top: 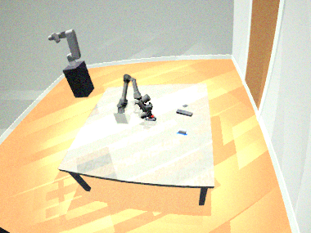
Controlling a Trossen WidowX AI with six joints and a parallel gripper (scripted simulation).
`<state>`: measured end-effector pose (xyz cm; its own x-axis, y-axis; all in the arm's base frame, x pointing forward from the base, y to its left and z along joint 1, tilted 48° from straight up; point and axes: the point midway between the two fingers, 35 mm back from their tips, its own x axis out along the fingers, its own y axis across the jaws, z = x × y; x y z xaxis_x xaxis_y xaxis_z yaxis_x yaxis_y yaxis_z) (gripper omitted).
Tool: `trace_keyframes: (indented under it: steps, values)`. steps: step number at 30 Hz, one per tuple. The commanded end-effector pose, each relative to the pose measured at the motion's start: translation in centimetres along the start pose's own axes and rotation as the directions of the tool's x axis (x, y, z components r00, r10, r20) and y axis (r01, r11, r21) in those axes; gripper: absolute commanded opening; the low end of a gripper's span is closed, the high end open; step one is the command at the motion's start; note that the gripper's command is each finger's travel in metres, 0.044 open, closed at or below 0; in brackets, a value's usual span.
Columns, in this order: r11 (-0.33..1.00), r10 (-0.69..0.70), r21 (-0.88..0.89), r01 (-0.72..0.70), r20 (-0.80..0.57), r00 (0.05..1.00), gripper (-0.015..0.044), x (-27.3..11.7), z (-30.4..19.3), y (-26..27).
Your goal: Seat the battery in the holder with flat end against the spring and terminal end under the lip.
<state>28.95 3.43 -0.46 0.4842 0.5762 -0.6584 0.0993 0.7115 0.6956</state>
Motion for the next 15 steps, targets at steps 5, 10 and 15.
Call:
trace_keyframes:
  steps: [5, 10, 15]
  values:
    - [1.0, -0.005, 0.007, 0.005, 0.003, 1.0, 0.0075, -0.1, -0.7, -0.1]
    - [1.0, -0.004, 0.008, 0.004, 0.003, 1.0, 0.0075, -0.2, -1.2, -0.1]
    - [1.0, -0.004, 0.007, 0.004, 0.003, 1.0, 0.0075, -0.4, -1.6, -0.1]
